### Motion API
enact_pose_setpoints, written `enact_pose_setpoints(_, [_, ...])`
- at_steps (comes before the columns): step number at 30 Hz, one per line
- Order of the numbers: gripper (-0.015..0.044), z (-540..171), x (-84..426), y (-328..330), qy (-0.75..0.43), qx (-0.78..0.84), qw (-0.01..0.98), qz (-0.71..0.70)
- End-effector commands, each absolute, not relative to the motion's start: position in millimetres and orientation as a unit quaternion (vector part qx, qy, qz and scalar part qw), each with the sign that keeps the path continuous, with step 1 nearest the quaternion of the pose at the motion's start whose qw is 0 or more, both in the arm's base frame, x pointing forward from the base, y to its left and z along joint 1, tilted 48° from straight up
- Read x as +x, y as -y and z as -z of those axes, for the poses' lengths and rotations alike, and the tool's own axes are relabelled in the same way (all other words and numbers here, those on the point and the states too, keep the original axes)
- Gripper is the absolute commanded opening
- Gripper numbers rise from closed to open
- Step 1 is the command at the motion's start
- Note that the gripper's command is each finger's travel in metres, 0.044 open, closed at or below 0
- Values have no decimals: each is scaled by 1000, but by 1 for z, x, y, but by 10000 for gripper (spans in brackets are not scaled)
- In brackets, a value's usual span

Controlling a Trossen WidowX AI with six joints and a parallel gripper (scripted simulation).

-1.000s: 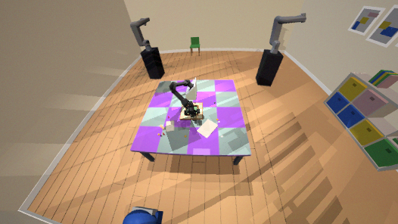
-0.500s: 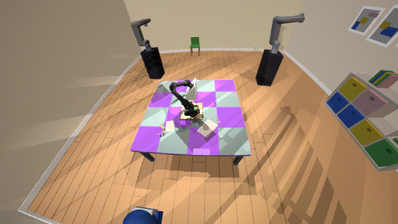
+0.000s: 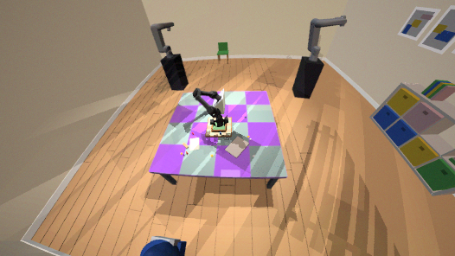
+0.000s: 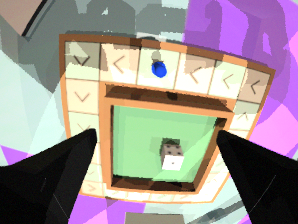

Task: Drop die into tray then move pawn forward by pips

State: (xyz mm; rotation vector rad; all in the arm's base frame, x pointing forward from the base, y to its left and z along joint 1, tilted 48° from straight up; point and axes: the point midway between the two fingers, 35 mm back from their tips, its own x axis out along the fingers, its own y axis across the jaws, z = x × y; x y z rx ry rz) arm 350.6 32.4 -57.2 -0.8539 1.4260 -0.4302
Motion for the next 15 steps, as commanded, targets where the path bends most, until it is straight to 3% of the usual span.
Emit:
enact_pose_setpoints(1, [440, 36, 302, -49, -624, -366, 664, 190])
enact_pose_setpoints(8, [440, 8, 201, -38, -619, -348, 671, 214])
enact_pose_setpoints(9, [440, 19, 243, -48, -620, -357, 669, 200])
enact_pose_setpoints(15, [440, 19, 243, -48, -620, -357, 669, 200])
